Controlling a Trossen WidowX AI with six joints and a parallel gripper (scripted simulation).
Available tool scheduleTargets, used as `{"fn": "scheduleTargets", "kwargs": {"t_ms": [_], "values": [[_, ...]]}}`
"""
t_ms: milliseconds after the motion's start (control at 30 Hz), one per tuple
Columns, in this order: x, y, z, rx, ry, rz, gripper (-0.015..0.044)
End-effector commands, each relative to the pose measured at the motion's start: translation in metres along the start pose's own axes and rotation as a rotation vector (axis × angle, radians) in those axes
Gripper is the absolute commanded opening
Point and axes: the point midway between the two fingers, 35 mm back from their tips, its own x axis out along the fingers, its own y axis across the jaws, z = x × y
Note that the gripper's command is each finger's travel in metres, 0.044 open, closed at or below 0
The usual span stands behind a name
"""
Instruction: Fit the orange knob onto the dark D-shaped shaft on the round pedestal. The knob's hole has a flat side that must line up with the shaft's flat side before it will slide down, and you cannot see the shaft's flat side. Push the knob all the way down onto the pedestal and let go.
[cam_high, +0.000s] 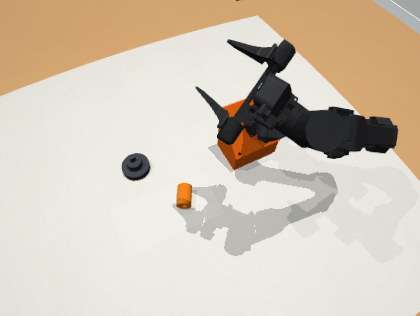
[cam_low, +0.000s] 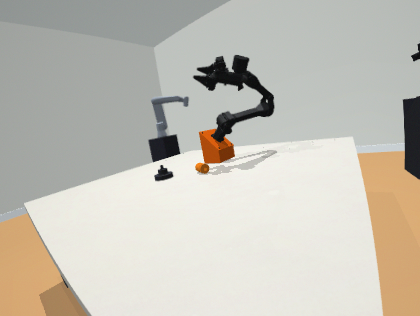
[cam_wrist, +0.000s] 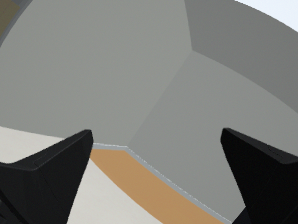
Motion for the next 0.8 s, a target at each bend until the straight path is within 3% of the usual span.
{"fn": "scheduleTargets", "kwargs": {"t_ms": [0,200,400,567,767], "values": [[0.030,0.065,-0.035,0.205,0.274,0.230,0.0440],[0.040,0.125,-0.085,0.445,0.659,0.348,0.0440],[0.029,0.175,-0.138,0.703,1.125,0.302,0.0440],[0.007,0.206,-0.179,0.909,1.540,0.101,0.0440],[-0.026,0.234,-0.216,1.117,1.992,-0.368,0.0440]]}}
